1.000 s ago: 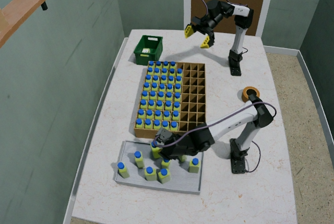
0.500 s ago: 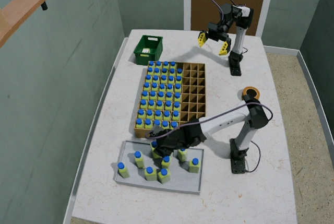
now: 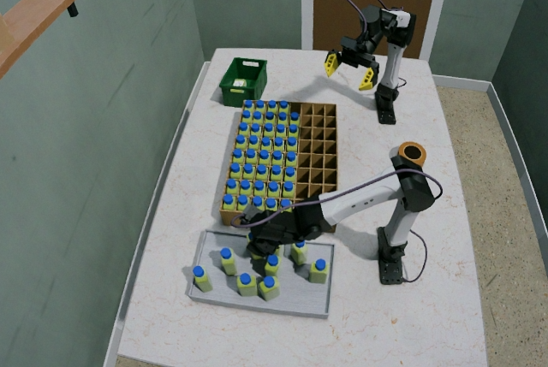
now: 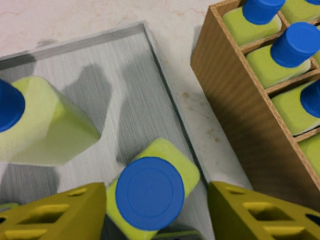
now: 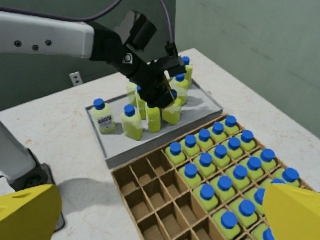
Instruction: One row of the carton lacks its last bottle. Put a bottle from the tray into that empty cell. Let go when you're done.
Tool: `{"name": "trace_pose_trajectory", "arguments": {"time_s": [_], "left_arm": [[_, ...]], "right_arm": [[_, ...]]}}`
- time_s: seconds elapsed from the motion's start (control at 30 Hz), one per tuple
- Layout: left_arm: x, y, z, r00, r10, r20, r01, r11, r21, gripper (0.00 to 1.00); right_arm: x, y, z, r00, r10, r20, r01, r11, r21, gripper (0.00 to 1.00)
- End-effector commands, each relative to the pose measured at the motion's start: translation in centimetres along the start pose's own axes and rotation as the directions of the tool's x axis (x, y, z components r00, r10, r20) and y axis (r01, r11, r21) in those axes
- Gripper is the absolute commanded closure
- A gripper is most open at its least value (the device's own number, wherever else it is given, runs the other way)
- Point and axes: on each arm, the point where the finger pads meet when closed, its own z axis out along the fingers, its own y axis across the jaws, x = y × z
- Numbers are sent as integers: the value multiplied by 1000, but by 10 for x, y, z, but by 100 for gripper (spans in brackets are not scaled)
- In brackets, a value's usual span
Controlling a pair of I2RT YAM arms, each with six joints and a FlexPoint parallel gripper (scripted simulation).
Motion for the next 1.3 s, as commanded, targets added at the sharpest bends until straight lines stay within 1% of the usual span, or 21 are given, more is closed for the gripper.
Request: {"name": "trace_pose_trajectory", "arguments": {"time_s": [0.0, 0.1, 0.17, 0.37, 0.43, 0.5, 0.53, 0.57, 0.6, 0.67, 0.8, 0.93, 1.13, 1.27], "left_arm": [[-21, 8, -1, 999, 12, 41, -10, 999, -32, 48], [-15, 6, 6, 1000, 5, 28, -5, 1000, -25, 48], [-16, 6, 4, 999, 8, 34, -7, 1000, -28, 62], [-17, 5, -5, 999, 15, 41, -14, 999, -35, 79], [-17, 5, -5, 999, 15, 41, -14, 999, -35, 79], [-18, 5, -6, 999, 18, 46, -16, 999, -37, 84], [-20, 5, -7, 999, 17, 46, -15, 999, -32, 96], [-24, 4, -11, 999, 18, 51, -17, 999, -30, 84], [-27, 4, -15, 998, 19, 52, -17, 999, -30, 84], [-34, 3, -23, 998, 19, 52, -17, 999, -30, 84], [-57, 2, -52, 998, 19, 52, -17, 999, -30, 84], [-74, 2, -69, 999, 12, 39, -11, 1000, -20, 84], [-84, 2, -78, 1000, 3, 22, -3, 1000, -10, 84], [-83, -1, -80, 1000, 0, 10, 0, 1000, -2, 84]], "right_arm": [[-16, 3, -16, 998, 2, 63, -2, 1000, -2, 0], [-16, 3, -16, 998, 2, 63, -2, 1000, -2, 0], [-16, 3, -16, 998, 2, 63, -2, 1000, -2, 0], [-16, 3, -16, 998, 2, 63, -2, 1000, -2, 0], [-16, 3, -16, 998, 2, 63, -2, 1000, -2, 0], [-16, 3, -16, 998, 2, 63, -2, 1000, -2, 0], [-16, 3, -16, 998, 2, 63, -2, 1000, -2, 0], [-16, 3, -16, 998, 2, 63, -2, 1000, -2, 0], [-16, 3, -16, 998, 2, 63, -2, 1000, -2, 0], [-16, 3, -16, 998, 2, 63, -2, 1000, -2, 0], [-16, 3, -16, 998, 2, 63, -2, 1000, -2, 0], [-16, 3, -16, 998, 2, 63, -2, 1000, -2, 0], [-16, 3, -16, 998, 2, 63, -2, 1000, -2, 0], [-1, 3, -19, 1000, 2, 5, -2, 1000, -1, 0]]}}
